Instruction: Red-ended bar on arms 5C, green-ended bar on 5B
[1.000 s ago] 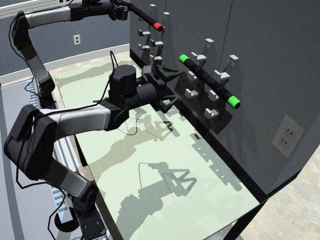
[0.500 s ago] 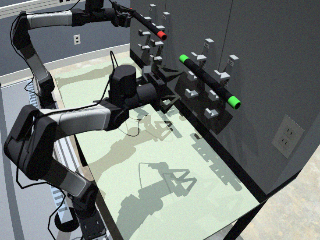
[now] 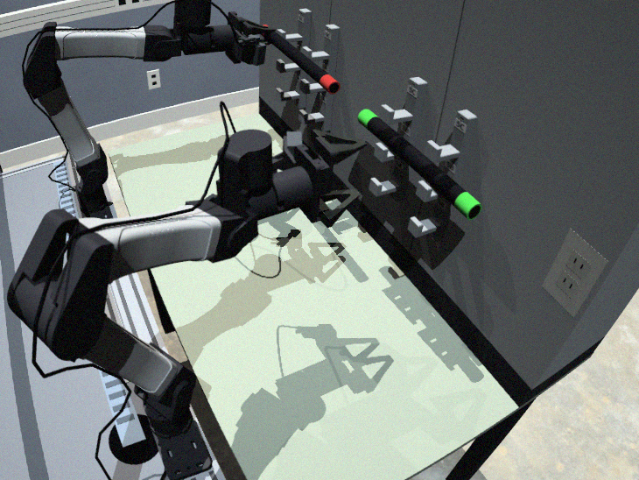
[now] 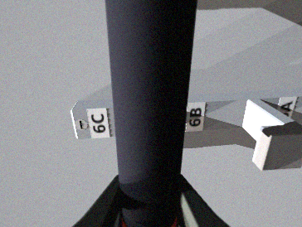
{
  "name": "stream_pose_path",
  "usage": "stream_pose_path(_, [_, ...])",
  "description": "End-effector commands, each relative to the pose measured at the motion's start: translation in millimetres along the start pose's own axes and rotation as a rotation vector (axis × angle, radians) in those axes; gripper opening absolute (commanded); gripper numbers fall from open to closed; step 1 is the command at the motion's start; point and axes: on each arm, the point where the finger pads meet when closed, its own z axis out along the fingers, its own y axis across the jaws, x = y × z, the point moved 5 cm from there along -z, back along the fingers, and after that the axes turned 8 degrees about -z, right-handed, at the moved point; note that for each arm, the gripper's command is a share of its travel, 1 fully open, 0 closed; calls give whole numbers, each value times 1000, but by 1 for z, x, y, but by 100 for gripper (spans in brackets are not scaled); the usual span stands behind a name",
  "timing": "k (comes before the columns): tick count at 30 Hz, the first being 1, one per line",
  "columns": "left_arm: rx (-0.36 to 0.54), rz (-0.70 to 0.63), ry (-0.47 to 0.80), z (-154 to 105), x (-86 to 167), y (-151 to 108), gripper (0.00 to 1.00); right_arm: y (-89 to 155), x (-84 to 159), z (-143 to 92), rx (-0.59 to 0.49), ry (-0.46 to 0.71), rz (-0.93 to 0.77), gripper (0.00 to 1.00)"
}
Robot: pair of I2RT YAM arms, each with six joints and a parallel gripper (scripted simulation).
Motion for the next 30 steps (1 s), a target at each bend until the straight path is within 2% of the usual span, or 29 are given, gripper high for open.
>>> stream_pose_path(1, [-87,-21,2,-5,-7,14,0,11,-1,1,-15,8,-17,100])
stream_pose_path(30, [-87,-21,2,-2,-51,-20,0,11,-1,1,-15,8,-17,100])
